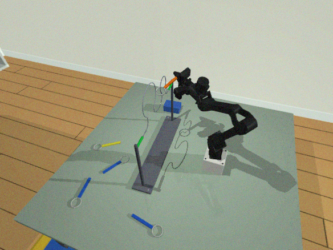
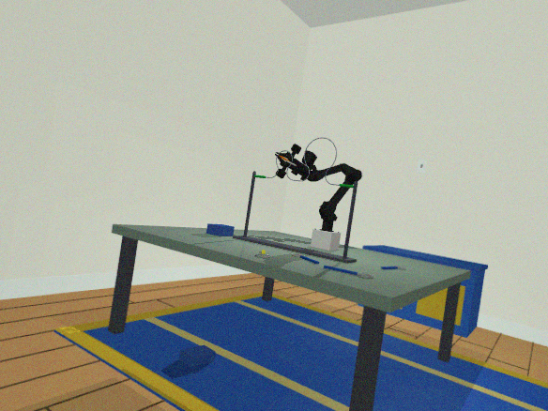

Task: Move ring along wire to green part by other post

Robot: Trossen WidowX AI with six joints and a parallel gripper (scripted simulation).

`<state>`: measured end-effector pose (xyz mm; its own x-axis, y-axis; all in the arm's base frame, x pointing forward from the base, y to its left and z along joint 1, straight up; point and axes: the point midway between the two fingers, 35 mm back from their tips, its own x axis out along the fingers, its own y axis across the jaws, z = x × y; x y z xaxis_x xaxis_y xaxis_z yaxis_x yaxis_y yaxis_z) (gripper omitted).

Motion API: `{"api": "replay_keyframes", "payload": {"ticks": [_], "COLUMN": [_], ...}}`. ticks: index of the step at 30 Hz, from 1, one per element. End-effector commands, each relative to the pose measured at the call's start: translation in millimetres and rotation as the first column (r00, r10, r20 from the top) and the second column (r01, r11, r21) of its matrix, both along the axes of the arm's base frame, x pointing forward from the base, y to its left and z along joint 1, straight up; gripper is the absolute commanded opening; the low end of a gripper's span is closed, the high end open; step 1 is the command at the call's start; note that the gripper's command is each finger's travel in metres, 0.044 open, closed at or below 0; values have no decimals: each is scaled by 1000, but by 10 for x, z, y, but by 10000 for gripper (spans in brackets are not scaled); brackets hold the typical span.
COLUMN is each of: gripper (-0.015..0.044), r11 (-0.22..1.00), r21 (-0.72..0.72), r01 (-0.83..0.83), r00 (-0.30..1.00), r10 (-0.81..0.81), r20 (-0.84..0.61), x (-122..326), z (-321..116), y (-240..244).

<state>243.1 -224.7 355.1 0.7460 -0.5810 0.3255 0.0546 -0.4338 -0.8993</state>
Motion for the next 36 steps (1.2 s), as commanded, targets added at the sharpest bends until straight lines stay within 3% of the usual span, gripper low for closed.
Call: {"api": "replay_keyframes", "payload": {"ticks": [1,18,36], "gripper": [-150,-150,-150], "r11": [999,998,984], "r21": [-34,-63,180], "r01": [-1,0,-5], "r00": [1000,1000,1000], "r10": [1,-1,1], "r20": [-16,-21,17], "x": [12,5,-12], "z": [-31,-106,-507], "y": [-5,-63,-209]}}
